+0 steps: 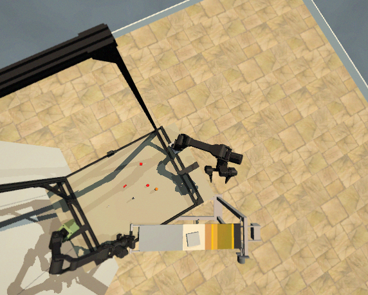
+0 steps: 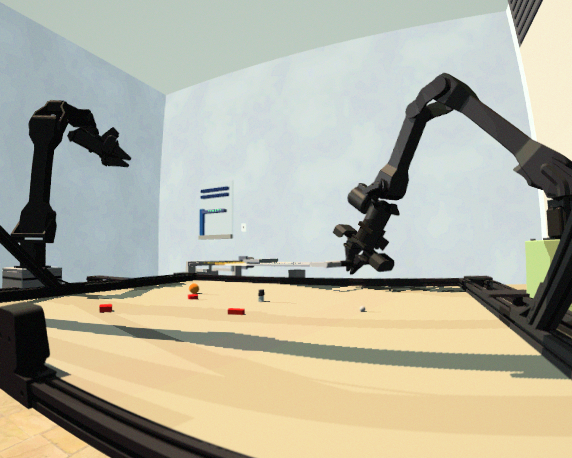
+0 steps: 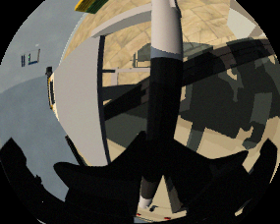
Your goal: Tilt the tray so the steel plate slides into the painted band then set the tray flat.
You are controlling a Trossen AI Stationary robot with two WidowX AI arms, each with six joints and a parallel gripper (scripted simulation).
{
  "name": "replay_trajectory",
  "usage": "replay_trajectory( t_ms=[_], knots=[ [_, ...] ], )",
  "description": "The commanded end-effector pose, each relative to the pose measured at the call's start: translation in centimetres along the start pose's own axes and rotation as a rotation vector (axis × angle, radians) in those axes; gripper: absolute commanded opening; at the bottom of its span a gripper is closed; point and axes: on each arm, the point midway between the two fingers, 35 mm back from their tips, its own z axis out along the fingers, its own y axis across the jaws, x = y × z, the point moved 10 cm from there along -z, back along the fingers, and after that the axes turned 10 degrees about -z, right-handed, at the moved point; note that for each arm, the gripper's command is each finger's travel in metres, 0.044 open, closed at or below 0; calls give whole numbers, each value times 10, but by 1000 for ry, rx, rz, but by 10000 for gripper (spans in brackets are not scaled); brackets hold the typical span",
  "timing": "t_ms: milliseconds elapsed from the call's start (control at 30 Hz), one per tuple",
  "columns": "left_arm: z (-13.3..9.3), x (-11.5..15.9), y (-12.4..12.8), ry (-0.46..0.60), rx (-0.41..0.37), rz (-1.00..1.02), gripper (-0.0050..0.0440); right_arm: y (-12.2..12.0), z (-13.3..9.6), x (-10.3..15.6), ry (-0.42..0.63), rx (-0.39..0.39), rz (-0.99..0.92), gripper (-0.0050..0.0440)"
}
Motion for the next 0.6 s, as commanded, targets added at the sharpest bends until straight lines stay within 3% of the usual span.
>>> replay_trajectory(
  t_ms=[0,567],
  knots=[
    [0,0,-1,-3,3,2,440,10,-14,-2,-5,-18,0,0],
    [0,0,-1,-3,3,2,440,16,-24,-3,-6,-24,0,0]
  ],
)
